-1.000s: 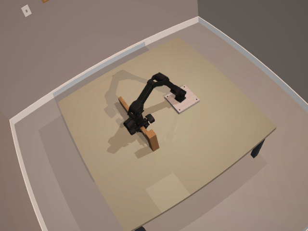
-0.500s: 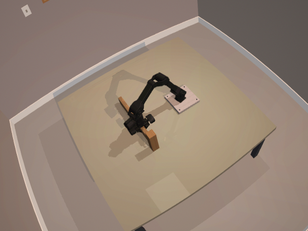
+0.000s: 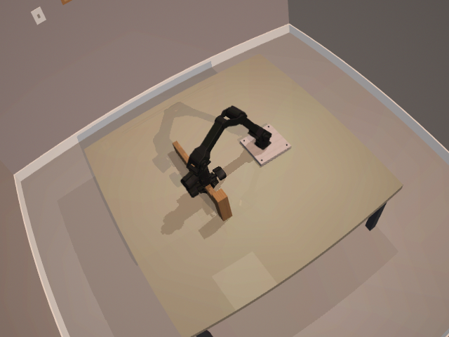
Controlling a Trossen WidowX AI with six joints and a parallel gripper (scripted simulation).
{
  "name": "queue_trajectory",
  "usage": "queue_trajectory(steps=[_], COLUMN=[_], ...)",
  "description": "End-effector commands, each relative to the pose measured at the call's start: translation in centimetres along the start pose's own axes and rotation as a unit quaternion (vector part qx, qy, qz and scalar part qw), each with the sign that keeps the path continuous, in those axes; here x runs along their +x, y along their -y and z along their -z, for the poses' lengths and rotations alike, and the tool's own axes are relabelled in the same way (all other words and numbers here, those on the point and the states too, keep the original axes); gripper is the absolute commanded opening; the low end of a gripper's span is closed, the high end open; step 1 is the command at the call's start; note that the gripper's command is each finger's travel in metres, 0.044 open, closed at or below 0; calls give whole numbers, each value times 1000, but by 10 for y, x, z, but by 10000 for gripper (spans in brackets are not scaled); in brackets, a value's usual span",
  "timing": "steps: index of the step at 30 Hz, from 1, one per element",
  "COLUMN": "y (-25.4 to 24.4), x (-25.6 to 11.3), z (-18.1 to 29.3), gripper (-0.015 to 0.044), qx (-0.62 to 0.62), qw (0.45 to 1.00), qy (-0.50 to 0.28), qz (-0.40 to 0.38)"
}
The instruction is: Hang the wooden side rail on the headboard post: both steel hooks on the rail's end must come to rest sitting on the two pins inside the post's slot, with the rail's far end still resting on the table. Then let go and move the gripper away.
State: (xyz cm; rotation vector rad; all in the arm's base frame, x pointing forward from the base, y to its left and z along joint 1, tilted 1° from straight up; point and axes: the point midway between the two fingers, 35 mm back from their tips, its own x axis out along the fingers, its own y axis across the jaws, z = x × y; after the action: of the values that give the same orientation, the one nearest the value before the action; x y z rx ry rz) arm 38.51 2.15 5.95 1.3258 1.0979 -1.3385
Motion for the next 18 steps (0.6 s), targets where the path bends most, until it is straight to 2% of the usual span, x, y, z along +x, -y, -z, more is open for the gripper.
queue_trajectory(steps=[1, 18], y=[-2, -3], x=[-4, -5], z=[2, 3], gripper=[0, 0], qx=[3, 3], qw=[1000, 1000], qy=[-3, -3], qz=[-5, -5])
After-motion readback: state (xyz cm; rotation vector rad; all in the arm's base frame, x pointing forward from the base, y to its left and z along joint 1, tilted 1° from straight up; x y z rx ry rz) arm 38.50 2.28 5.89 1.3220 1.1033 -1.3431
